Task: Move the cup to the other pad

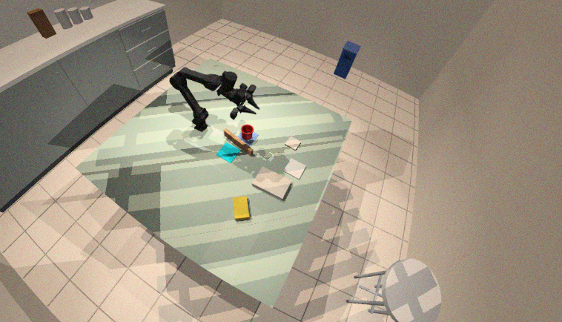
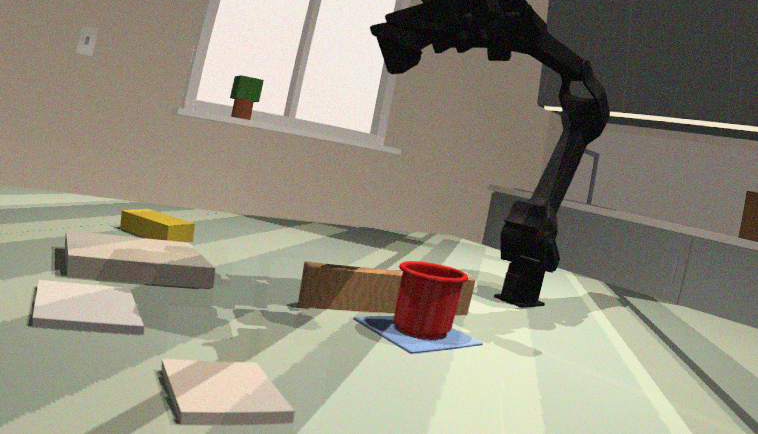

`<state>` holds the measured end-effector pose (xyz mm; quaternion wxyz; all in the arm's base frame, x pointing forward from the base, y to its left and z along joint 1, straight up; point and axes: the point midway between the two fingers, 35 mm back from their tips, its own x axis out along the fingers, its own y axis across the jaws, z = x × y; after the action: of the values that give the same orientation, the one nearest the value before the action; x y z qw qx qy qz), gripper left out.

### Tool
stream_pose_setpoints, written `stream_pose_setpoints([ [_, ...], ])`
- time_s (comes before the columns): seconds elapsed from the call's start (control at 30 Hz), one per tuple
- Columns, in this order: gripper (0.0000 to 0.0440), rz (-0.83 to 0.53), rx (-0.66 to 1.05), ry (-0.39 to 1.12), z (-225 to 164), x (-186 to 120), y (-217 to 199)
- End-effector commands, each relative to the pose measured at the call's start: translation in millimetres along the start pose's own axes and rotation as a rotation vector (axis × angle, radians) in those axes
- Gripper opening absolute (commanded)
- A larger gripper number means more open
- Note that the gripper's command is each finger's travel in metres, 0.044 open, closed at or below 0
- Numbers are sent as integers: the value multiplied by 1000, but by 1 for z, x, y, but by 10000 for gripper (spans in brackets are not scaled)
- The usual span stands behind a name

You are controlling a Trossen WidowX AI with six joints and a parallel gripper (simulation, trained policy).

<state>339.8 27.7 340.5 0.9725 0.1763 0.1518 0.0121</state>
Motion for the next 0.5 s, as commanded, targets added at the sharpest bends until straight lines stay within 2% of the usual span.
stream_pose_setpoints([
  [0.0, 124, -1, 44, 45, -2, 3, 4],
  [0.47, 130, -52, 211, 221, -16, 14, 15],
])
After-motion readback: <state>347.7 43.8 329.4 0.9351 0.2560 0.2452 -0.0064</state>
